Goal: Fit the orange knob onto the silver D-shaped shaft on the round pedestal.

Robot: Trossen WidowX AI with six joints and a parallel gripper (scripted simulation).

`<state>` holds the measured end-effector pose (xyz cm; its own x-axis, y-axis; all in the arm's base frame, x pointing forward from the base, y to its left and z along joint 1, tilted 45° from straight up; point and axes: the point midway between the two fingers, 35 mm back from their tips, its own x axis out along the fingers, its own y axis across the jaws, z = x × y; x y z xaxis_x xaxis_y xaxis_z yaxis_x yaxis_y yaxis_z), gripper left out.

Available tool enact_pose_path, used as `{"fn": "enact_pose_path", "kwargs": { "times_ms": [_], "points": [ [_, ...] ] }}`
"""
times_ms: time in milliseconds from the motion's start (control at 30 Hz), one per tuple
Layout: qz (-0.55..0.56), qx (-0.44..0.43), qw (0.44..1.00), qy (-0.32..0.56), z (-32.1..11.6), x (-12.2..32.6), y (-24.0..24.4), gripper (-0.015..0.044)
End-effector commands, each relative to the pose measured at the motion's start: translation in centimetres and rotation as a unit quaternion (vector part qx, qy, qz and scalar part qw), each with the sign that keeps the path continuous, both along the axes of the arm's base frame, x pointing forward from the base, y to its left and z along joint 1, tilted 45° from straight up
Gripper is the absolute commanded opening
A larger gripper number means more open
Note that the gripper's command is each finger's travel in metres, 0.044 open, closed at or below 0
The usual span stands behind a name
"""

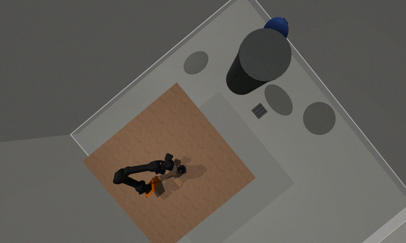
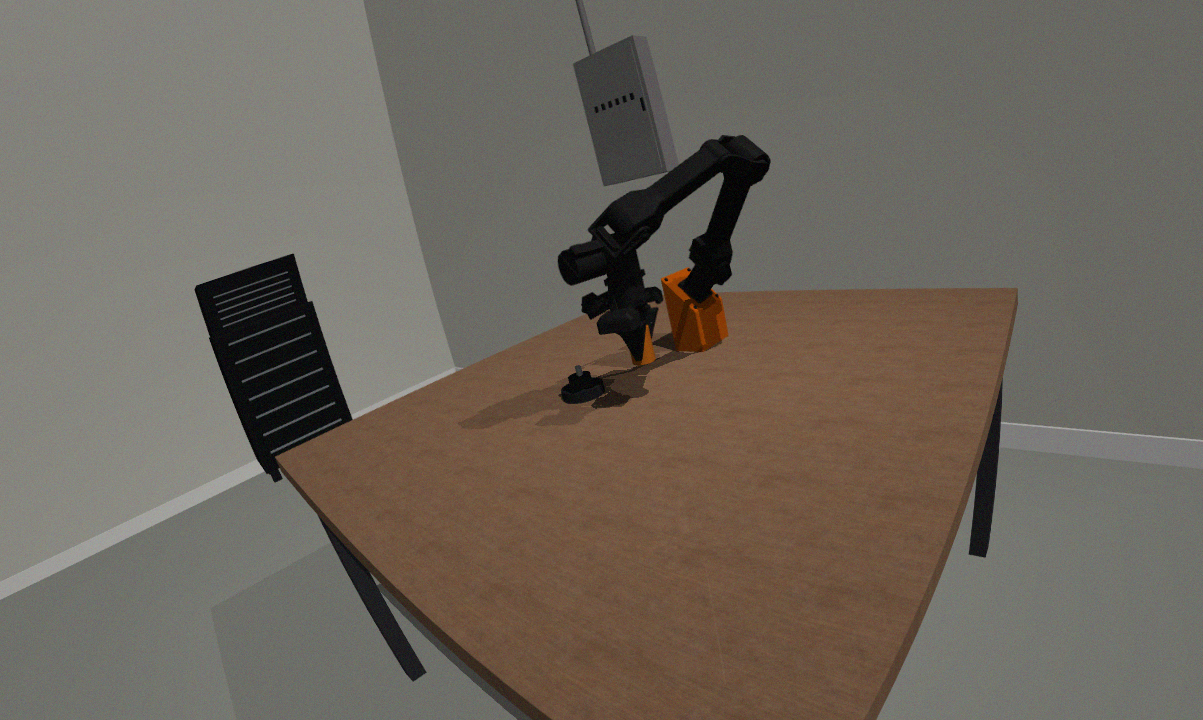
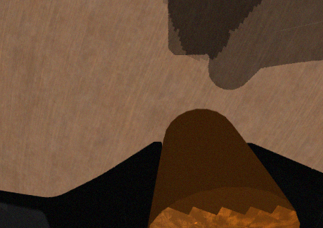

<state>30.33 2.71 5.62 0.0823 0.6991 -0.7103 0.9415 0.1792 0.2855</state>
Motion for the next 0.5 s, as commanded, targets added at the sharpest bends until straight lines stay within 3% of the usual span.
{"fn": "enact_pose_path", "kwargs": {
  "times_ms": [0,467],
  "points": [
    [0.0,-0.003,1.0,-0.005,0.9,0.1,-1.0,0.0],
    [0.001,0.002,1.0,-0.005,4.0,-0.4,-4.2,0.0]
  ]
}}
